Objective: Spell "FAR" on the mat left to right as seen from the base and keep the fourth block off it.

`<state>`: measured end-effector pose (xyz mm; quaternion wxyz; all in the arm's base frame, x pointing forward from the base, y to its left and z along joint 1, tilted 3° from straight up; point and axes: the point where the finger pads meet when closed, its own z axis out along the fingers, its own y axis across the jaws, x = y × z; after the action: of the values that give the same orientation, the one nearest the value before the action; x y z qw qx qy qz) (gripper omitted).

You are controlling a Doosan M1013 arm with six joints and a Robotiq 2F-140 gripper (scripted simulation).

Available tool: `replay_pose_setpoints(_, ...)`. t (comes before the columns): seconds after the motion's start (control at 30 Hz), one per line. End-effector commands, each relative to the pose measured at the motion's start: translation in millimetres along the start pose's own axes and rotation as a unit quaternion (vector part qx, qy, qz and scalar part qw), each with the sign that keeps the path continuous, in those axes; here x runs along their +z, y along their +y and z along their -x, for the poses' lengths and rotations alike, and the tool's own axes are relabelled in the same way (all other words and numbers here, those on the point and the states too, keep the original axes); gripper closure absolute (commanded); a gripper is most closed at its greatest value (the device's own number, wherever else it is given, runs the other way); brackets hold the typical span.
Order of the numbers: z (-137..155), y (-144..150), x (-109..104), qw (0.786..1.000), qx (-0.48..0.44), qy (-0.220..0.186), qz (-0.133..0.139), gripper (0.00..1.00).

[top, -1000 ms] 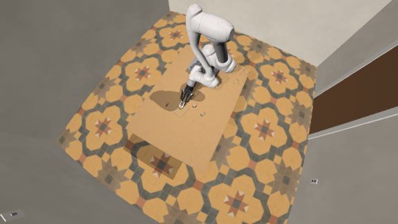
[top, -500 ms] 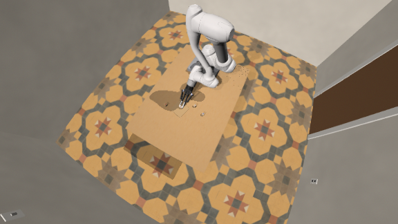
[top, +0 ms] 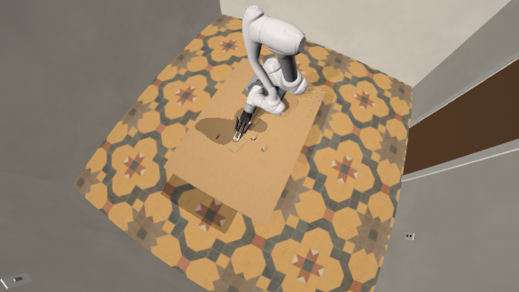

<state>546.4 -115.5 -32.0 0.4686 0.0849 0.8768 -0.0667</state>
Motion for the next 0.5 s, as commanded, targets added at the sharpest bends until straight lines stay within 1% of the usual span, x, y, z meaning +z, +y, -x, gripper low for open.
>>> replay_pose_setpoints(0.0,-4.8,-0.2,-1.6,1.000,-0.002,0.003,0.000,0.87)
replay_pose_setpoints(0.1,-4.8,-0.2,-1.6,1.000,-0.002,0.003,0.000,0.87)
replay_pose_setpoints(0.13,-4.8,-0.2,-1.6,1.000,-0.002,0.003,0.000,0.85)
replay_pose_setpoints(0.2,-4.8,-0.2,-1.6,1.000,-0.002,0.003,0.000,0.85)
replay_pose_setpoints(0.23,-4.8,-0.2,-1.6,1.000,-0.002,0.003,0.000,0.82)
replay_pose_setpoints(0.3,-4.8,-0.2,-1.6,1.000,-0.002,0.003,0.000,0.82)
replay_pose_setpoints(0.33,-4.8,-0.2,-1.6,1.000,-0.002,0.003,0.000,0.80)
replay_pose_setpoints(0.47,-4.8,-0.2,-1.6,1.000,-0.002,0.003,0.000,0.80)
